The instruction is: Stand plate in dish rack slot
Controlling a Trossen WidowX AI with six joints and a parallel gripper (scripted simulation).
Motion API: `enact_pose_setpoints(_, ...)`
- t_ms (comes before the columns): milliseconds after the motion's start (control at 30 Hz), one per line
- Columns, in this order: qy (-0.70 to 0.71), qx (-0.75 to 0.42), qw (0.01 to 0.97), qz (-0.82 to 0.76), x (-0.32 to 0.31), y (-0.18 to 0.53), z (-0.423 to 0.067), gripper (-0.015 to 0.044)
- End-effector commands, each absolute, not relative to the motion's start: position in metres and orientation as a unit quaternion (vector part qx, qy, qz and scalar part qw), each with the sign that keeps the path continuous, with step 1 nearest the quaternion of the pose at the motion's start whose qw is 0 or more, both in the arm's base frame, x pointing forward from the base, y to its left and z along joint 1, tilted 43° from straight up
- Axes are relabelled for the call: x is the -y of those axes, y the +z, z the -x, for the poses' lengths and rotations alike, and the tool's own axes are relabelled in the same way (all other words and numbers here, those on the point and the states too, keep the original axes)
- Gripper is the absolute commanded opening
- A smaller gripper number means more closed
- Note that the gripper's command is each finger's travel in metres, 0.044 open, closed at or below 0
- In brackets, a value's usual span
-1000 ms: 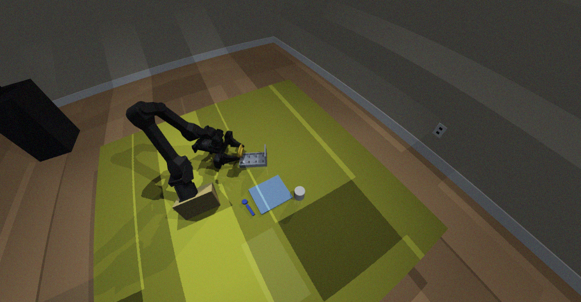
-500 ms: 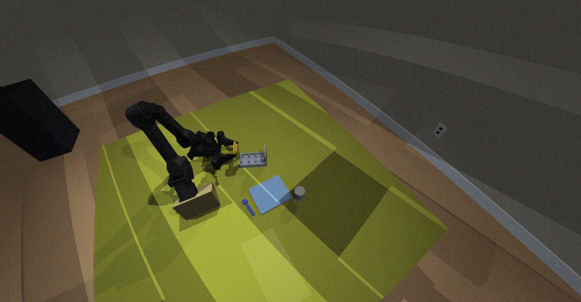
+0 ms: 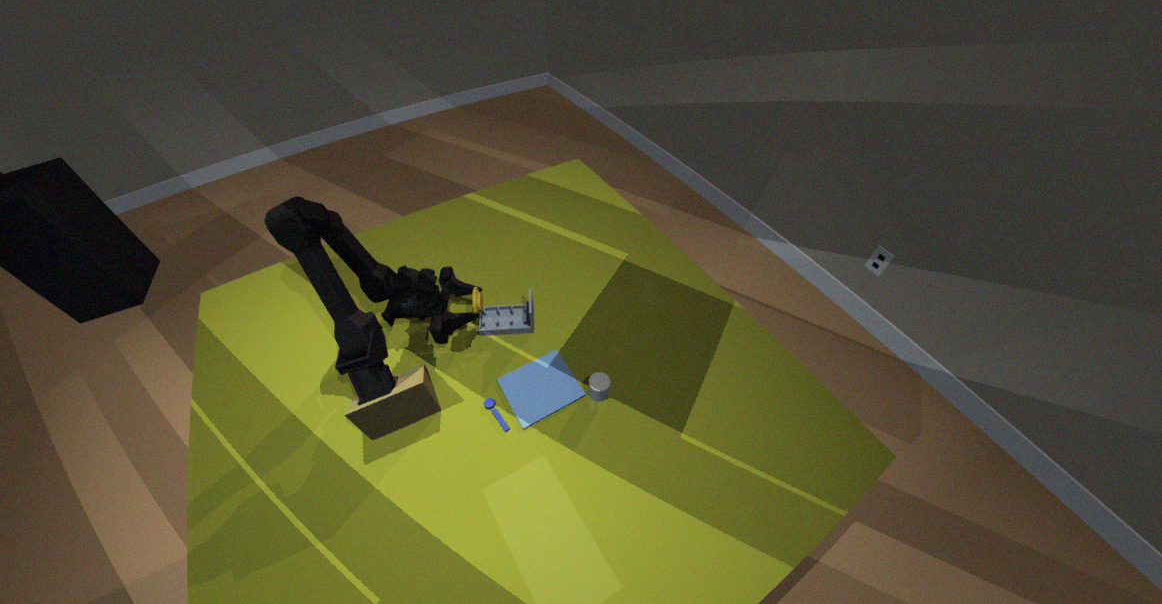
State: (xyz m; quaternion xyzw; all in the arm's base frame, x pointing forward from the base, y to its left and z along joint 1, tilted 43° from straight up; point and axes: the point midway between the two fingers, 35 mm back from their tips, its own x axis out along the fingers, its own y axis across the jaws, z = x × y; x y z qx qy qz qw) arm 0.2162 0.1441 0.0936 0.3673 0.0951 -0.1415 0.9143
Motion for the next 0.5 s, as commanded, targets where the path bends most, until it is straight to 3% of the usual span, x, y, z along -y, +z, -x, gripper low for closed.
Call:
enact_pose_setpoints(0,-0.142,-0.097,0.915,-0.364,-0.145,0.086,-0.22,0.0)
enact_pose_setpoints(467,-0.142,-0.094,0.914,-0.369,-0.144,0.076,-0.236,0.0)
